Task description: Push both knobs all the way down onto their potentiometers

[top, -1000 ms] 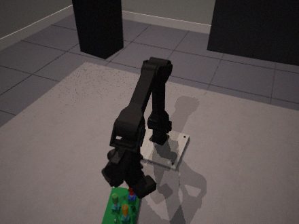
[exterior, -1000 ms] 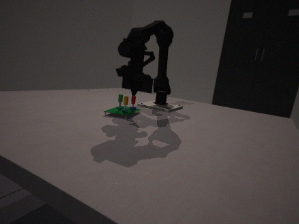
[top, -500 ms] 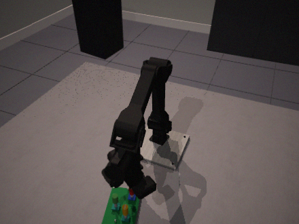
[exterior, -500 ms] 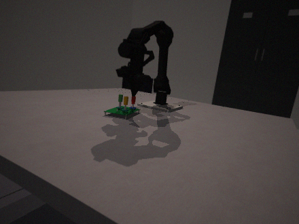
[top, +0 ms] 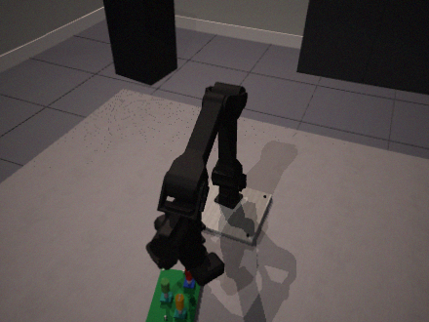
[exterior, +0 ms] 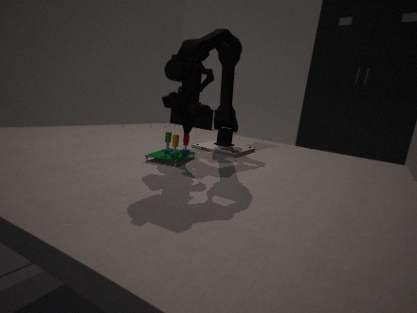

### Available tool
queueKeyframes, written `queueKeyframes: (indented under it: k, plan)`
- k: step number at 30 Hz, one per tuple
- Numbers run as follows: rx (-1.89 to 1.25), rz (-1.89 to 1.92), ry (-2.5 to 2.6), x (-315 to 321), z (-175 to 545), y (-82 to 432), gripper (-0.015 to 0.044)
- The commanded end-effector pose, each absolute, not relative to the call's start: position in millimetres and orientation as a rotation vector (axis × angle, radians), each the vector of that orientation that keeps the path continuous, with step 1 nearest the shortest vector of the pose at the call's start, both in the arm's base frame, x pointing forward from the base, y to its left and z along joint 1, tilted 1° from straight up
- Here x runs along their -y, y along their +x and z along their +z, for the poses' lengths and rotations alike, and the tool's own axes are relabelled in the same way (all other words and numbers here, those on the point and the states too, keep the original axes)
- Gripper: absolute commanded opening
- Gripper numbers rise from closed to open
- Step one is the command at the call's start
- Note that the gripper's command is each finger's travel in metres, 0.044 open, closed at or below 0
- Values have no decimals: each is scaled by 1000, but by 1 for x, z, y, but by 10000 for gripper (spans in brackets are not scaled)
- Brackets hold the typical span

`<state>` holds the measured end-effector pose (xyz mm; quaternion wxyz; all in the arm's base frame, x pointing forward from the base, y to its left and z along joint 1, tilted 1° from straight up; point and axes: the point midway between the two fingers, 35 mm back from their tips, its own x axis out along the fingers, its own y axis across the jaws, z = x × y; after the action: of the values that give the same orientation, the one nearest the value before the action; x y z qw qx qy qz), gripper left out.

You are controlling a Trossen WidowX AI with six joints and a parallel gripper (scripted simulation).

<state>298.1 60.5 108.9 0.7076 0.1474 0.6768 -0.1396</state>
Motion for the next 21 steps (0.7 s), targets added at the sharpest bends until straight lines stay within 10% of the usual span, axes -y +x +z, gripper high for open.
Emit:
queueKeyframes:
  k: [1, 21]
  plan:
    - [-1507, -312, 334, -61, 106, 297, 0]
    - [-1507, -312, 334, -61, 102, 297, 0]
